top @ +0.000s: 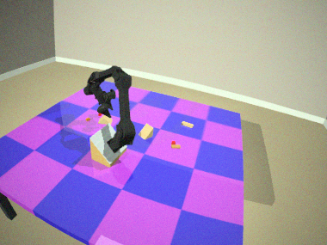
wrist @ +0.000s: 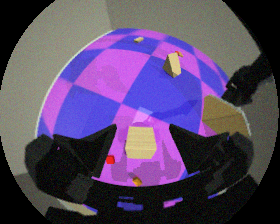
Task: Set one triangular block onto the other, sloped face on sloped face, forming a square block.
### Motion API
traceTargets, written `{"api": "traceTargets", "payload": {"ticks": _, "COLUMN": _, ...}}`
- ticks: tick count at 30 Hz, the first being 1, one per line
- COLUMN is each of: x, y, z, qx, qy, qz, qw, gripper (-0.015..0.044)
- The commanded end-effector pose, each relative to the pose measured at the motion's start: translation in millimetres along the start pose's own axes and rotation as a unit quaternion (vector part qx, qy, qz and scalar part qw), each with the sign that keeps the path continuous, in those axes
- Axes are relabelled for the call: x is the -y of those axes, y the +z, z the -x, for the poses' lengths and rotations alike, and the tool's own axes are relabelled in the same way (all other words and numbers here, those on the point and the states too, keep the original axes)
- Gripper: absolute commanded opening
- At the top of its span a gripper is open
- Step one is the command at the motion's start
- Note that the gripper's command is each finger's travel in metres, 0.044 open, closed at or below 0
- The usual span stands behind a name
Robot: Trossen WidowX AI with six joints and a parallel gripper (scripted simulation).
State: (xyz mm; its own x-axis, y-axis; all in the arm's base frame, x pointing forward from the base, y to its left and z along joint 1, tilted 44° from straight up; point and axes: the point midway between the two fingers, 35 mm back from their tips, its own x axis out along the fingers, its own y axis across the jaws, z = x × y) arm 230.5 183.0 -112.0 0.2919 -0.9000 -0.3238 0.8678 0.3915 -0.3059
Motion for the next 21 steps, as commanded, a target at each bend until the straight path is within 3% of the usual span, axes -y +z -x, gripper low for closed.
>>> {"api": "traceTargets", "payload": {"ticks": 1, "x": 4, "y": 34, "z": 56, "qx": -0.03, "qy": 0.052, "qz": 0.016, "qw": 0.998, "gripper": 0.044}}
{"api": "traceTargets", "payload": {"ticks": 9, "x": 4, "y": 39, "z": 56, "qx": -0.059, "qy": 0.045, "qz": 0.009, "qw": 0.997, "gripper": 0.044}}
{"api": "traceTargets", "payload": {"ticks": 15, "x": 11, "y": 44, "z": 6, "qx": -0.315, "qy": -0.062, "qz": 0.017, "qw": 0.947, "gripper": 0.044}}
{"api": "traceTargets", "payload": {"ticks": 21, "x": 6, "y": 60, "z": -19, "qx": -0.562, "qy": -0.026, "qz": -0.01, "qw": 0.827, "gripper": 0.044}}
